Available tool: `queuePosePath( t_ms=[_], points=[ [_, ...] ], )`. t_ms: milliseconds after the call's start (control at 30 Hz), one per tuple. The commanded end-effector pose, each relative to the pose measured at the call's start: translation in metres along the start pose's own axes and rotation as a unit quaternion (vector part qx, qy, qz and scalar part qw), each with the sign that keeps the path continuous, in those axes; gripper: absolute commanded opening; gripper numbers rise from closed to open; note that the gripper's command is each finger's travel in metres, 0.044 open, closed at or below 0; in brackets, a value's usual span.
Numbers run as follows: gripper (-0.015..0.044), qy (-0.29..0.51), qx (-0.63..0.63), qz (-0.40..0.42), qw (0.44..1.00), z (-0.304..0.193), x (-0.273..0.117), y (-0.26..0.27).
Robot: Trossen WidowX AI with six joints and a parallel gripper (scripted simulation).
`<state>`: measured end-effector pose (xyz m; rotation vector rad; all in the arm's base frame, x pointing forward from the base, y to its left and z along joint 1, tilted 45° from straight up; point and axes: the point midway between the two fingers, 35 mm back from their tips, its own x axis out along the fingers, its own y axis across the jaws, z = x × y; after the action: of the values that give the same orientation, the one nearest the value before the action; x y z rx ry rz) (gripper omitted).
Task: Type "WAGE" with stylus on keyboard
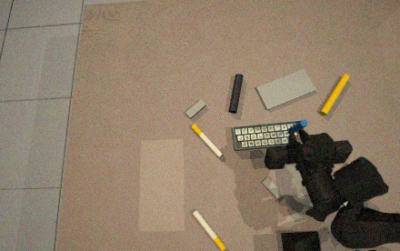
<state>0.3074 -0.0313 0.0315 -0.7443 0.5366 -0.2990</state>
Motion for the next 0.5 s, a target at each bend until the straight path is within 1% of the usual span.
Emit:
queuePosePath(
  t_ms=[0, 467],
  points=[
    [0.0081, 0.002, -0.003, 0.002, 1.0, -0.0029, 0.001, 0.001],
    [0.0081, 0.002, -0.004, 0.002, 1.0, -0.0081, 0.0039, 0.001]
  ],
)
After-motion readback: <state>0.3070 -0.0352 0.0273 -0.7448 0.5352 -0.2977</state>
